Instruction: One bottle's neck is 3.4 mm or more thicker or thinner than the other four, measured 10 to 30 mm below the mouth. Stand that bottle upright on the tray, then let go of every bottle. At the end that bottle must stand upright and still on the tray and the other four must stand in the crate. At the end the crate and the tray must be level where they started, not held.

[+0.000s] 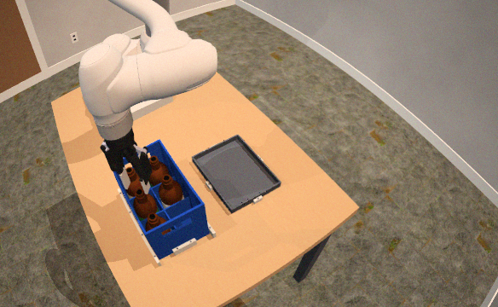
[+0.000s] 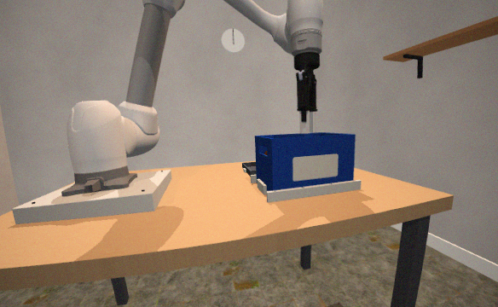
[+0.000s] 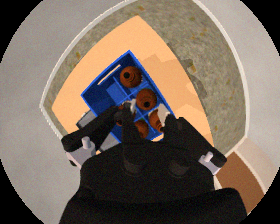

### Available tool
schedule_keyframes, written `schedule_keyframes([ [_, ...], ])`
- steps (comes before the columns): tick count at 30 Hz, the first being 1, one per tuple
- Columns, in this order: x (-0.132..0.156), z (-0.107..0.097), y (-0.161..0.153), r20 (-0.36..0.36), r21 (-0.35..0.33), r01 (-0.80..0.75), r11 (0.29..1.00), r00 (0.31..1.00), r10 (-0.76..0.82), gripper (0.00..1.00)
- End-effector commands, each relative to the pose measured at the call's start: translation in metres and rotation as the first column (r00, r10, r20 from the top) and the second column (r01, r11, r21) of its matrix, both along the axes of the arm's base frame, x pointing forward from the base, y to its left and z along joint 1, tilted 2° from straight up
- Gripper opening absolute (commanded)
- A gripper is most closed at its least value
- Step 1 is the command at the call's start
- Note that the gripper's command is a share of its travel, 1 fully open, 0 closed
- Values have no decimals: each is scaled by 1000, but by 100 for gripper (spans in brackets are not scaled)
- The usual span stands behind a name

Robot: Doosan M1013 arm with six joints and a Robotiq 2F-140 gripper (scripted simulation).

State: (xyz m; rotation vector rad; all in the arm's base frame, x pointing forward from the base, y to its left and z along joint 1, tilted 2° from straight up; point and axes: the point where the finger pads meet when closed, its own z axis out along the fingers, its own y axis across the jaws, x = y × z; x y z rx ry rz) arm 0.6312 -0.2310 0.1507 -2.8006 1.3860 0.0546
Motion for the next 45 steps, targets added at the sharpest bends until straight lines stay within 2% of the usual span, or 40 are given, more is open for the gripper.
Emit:
schedule_keyframes([
  [1,0,0,0,0,0,0,1000,1000,0,38],
  [24,0,-2,0,0,0,0,1000,1000,0,38],
  [45,-1,-21,1,0,0,0,1000,1000,0,38],
])
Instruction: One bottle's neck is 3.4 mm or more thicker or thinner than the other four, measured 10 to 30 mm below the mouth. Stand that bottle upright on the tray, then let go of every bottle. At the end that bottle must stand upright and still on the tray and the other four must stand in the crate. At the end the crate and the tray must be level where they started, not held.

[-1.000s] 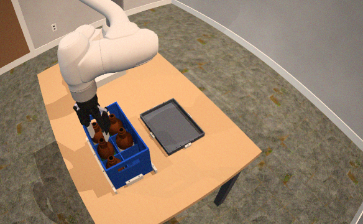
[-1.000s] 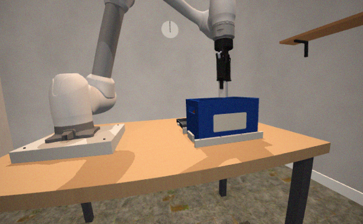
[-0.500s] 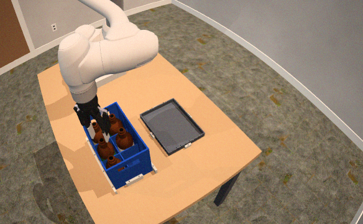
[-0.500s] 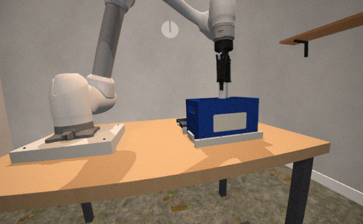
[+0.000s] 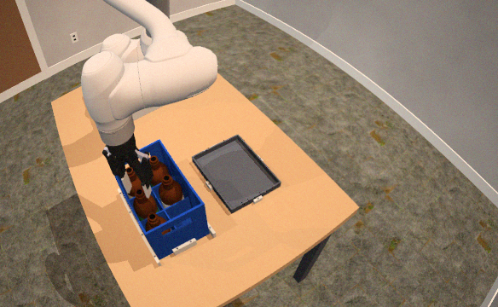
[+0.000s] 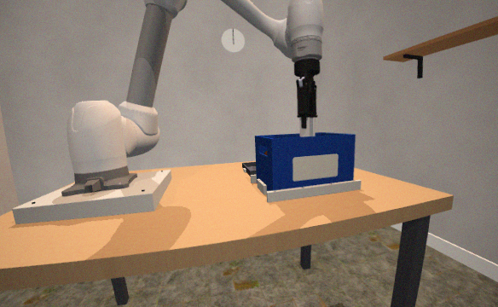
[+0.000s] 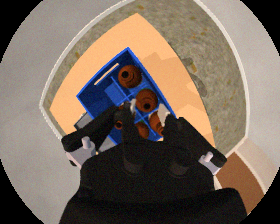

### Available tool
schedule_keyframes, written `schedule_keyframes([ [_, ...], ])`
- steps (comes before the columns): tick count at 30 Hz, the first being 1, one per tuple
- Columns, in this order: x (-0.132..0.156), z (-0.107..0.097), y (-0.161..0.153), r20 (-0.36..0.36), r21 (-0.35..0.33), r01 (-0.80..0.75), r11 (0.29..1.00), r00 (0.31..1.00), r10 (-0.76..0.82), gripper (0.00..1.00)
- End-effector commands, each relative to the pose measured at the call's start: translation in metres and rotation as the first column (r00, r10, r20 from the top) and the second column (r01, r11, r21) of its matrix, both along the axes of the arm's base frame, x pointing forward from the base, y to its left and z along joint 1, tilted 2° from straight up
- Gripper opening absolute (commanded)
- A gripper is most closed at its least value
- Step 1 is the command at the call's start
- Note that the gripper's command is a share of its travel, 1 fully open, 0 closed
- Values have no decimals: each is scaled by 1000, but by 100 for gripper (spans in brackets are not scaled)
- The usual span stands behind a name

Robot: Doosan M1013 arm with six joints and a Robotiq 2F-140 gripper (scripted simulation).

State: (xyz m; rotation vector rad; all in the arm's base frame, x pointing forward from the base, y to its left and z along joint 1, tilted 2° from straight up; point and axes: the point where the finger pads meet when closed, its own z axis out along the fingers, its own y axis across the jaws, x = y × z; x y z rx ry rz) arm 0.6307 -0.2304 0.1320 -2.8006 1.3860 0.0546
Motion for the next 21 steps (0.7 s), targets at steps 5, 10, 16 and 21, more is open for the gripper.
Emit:
schedule_keyframes([
  [5,0,-8,0,0,0,0,1000,1000,0,38],
  [10,0,-14,0,0,0,0,1000,1000,0,38],
  [16,0,-18,1,0,0,0,1000,1000,0,38],
  [21,0,-21,1,0,0,0,1000,1000,0,38],
])
